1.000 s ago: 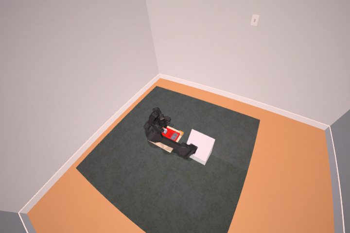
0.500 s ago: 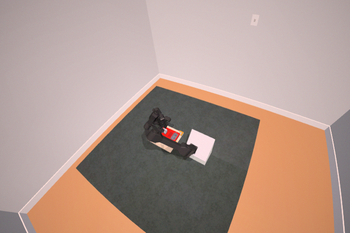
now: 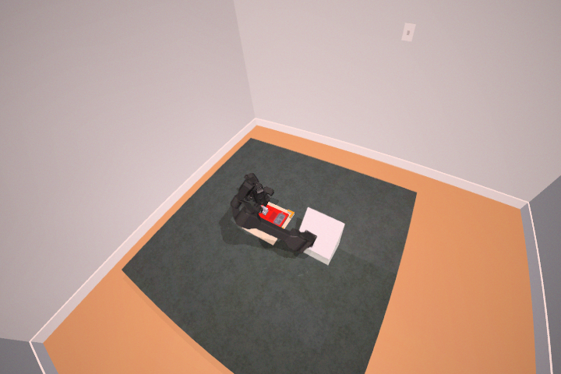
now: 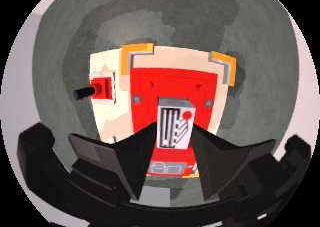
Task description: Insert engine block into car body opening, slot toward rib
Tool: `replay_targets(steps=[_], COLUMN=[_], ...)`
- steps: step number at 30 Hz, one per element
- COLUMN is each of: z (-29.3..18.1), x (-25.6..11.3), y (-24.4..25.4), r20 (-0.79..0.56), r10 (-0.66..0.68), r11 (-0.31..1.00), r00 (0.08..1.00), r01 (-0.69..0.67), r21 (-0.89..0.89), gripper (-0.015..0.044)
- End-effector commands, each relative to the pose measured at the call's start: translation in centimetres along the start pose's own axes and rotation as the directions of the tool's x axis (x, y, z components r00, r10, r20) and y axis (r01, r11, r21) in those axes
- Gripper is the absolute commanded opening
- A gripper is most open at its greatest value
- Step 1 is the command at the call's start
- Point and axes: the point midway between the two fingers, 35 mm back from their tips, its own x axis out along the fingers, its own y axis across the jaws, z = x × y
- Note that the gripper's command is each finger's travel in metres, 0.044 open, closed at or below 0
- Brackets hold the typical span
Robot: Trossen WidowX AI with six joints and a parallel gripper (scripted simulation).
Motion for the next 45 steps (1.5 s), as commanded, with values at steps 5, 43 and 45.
replay_targets(steps=[5, 43, 45], z=[0.0, 0.0, 0.0], x=[0.2, 0.0, -1.1], y=[0.0, 0.0, 0.2], r20=[0.001, 0.000, 0.001], r10=[0.002, 0.000, 0.002], r11=[1.000, 1.000, 1.000], r00=[1.000, 1.000, 1.000], r01=[-0.002, 0.000, -0.002], r21=[0.004, 0.001, 0.004], gripper=[0.0160, 0.0440, 0.0440])
